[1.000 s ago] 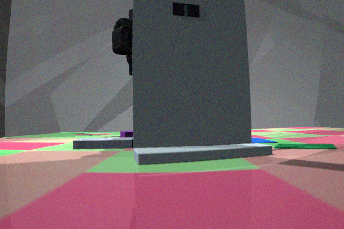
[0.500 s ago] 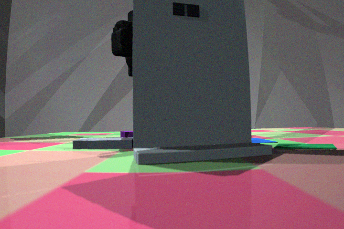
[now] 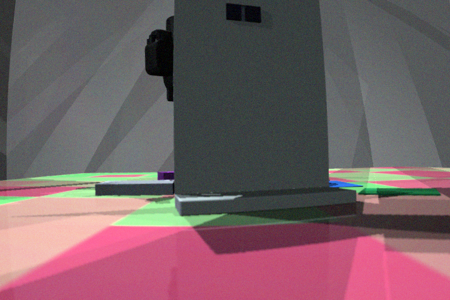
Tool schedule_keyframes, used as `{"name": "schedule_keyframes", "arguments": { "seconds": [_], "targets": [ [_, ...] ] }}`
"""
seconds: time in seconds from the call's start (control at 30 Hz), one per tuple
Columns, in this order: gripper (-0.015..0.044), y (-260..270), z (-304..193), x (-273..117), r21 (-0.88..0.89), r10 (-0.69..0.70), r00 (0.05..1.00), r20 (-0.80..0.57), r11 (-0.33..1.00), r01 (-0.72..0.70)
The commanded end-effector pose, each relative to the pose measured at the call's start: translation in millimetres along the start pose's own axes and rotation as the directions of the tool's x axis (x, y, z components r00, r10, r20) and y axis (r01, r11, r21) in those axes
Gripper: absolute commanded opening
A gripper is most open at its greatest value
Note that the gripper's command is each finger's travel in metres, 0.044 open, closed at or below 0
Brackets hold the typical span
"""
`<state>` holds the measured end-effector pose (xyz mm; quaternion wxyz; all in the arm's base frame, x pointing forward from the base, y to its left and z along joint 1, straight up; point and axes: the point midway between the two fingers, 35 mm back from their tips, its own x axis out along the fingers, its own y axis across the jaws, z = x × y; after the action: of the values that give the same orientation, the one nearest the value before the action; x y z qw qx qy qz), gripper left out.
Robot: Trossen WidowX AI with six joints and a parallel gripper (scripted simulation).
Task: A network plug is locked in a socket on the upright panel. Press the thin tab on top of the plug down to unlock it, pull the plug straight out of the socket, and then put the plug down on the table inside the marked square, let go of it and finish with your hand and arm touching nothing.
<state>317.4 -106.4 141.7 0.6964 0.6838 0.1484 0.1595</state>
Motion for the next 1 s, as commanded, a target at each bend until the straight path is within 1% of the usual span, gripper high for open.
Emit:
{"name": "schedule_keyframes", "arguments": {
  "seconds": [0.0,0.8,0.97],
  "targets": [
    [0.0000,0,-1,-4,0.000,-0.001,1.000,-0.002,1.000,0.001],
    [0.0000,-1,-4,-19,0.001,-0.002,1.000,-0.002,1.000,0.002],
    [0.0000,6,-3,-19,0.000,-0.002,1.000,0.000,1.000,0.002]
  ]
}}
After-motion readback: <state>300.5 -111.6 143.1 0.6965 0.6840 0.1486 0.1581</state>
